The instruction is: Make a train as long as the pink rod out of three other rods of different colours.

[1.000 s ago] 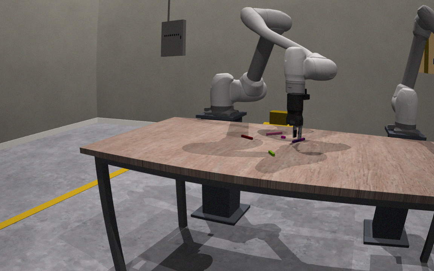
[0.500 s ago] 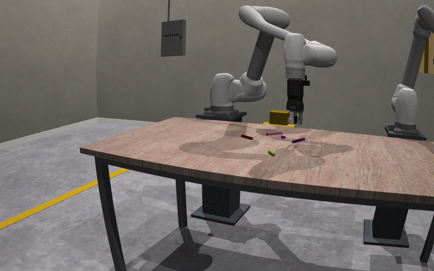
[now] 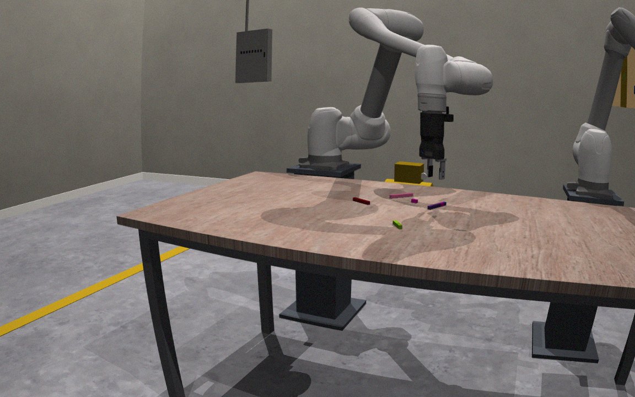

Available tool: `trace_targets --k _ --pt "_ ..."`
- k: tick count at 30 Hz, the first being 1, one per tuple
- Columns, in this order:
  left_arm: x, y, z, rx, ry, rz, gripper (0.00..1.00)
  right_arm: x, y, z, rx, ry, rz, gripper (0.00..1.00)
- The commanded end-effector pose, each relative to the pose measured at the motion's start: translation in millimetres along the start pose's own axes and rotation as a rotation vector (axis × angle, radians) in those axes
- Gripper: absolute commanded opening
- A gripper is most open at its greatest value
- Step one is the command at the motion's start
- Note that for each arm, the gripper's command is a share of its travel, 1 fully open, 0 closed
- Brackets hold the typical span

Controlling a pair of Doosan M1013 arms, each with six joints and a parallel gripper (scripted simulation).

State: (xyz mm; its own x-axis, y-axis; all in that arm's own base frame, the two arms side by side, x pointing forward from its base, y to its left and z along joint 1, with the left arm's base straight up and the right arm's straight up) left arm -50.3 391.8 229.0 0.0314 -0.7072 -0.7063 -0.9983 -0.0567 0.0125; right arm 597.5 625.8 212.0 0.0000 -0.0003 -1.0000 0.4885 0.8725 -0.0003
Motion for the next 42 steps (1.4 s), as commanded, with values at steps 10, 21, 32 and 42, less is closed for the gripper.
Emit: trace_targets --k 10,21,32,42 --pt "-1 0 0 0.0 -0.001 0.0 1.0 -1 0 0 0.0 0.0 0.002 1.0" --pt "-1 0 0 0.0 -0.001 0.0 1.0 -12 0 0 0.0 0.0 0.002 1.0" --pt "-1 0 0 0.0 -0.001 0.0 1.0 -56 0 0 0.0 0.0 0.002 1.0" --pt "-1 0 0 0.0 -0.001 0.0 1.0 -86 0 0 0.0 0.0 0.002 1.0"
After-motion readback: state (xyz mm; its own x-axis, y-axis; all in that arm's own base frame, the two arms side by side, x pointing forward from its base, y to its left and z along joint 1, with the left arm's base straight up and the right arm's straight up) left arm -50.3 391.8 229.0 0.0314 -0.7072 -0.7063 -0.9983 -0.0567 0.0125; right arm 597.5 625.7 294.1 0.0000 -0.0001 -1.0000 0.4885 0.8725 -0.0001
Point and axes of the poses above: on each arm, the point where the finger pads meet when closed, its own x axis out along the fingers, its own y axis across the jaws, z = x × y, the point moved 10 cm from there along -x, back along the fingers, and after that the axes turned 2 degrees about x, right-handed, at the moved point
